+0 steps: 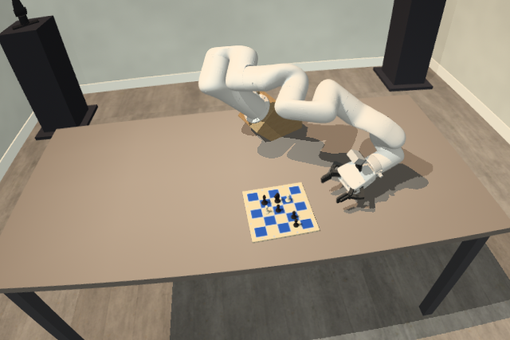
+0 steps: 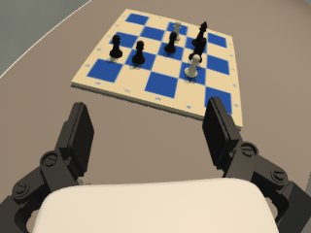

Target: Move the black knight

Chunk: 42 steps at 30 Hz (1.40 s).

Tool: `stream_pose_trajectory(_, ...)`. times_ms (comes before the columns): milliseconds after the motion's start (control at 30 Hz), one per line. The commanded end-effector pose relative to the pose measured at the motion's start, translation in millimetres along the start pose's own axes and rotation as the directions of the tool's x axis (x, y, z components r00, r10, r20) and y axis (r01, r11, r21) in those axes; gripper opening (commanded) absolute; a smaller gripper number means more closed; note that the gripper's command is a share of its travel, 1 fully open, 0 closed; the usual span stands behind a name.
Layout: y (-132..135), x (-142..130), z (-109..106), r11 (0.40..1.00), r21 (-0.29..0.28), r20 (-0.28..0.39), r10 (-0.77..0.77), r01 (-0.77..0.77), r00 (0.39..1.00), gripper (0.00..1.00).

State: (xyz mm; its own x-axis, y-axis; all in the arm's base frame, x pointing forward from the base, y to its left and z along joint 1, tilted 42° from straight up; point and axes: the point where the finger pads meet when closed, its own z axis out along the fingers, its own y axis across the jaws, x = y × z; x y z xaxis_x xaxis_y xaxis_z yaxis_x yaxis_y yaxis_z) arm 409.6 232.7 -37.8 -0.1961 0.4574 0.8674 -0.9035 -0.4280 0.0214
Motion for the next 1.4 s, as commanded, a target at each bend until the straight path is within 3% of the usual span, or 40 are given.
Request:
stream_pose_trajectory(0,-0.7,1.7,-1.0,1.000,0.000,0.003,0.004,-0.004,1.000,1.00)
stream_pose_trajectory(1100,-0.4,4.3,-1.6,1.000,0.000,0.003,0.004,-0.004,1.000,1.00)
stream_pose_trajectory(1367,4.3,40.7,-9.8,1.000,0.000,0.003,0.004,-0.004,1.000,1.00)
